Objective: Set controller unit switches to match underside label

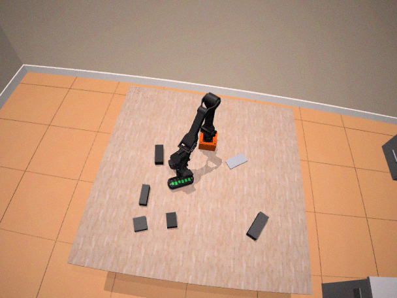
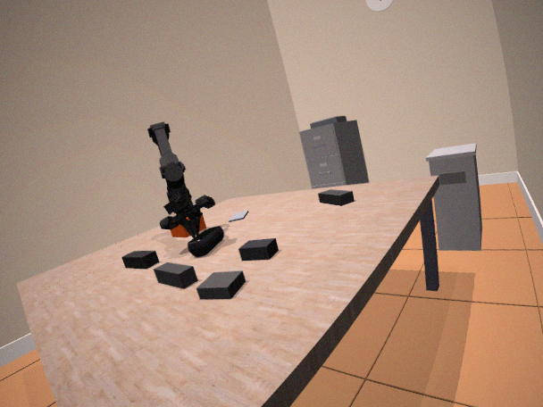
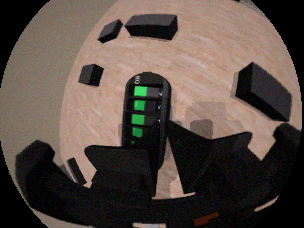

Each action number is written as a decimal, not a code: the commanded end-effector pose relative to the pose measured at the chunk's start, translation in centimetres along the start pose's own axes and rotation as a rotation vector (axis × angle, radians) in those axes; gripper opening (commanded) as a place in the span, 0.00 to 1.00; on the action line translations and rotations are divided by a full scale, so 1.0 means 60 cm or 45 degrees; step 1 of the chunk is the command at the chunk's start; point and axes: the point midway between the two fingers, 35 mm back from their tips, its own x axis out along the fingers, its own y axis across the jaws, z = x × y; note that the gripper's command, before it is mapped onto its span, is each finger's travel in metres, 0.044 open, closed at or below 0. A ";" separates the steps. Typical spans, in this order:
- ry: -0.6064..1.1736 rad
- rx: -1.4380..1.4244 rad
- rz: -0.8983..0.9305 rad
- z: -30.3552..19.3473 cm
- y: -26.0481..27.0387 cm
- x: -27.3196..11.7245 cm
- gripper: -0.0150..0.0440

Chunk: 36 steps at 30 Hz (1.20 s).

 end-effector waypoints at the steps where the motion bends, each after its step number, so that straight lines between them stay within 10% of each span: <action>1: 0.439 0.213 0.003 -0.058 -0.007 -0.058 0.25; 36: 0.440 0.208 -0.001 -0.078 -0.023 -0.003 0.25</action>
